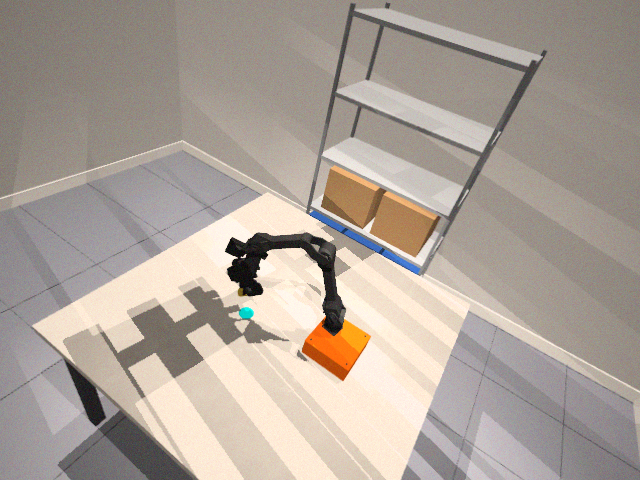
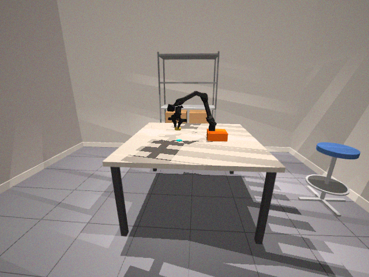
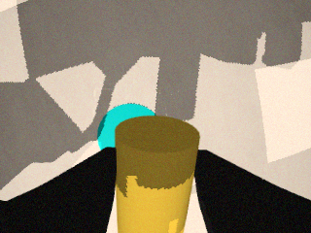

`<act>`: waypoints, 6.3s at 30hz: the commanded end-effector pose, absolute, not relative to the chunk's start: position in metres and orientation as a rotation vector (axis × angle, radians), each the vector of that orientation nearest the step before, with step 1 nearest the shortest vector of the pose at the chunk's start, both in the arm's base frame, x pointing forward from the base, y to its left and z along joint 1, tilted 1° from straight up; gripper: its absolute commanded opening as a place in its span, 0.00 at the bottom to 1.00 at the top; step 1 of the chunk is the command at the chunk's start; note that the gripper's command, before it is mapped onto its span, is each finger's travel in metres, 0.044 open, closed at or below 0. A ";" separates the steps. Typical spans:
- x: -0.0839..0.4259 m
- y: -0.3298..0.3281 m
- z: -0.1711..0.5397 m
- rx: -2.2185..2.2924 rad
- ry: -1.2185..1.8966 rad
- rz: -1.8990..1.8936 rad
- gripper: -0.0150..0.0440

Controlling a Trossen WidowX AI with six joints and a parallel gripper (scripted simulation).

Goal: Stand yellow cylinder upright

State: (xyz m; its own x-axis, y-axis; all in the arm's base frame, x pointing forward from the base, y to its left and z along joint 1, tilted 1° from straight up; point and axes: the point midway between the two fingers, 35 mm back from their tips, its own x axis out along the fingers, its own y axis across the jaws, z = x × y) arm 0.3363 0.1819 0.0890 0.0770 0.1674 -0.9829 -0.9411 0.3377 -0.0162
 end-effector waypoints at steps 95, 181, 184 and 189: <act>0.379 0.181 0.060 -0.289 0.697 1.052 0.43; 0.341 0.151 0.084 -0.090 0.221 1.233 0.43; 0.338 0.150 0.085 -0.088 0.205 1.240 0.43; 0.333 0.148 0.086 -0.085 0.180 1.254 0.43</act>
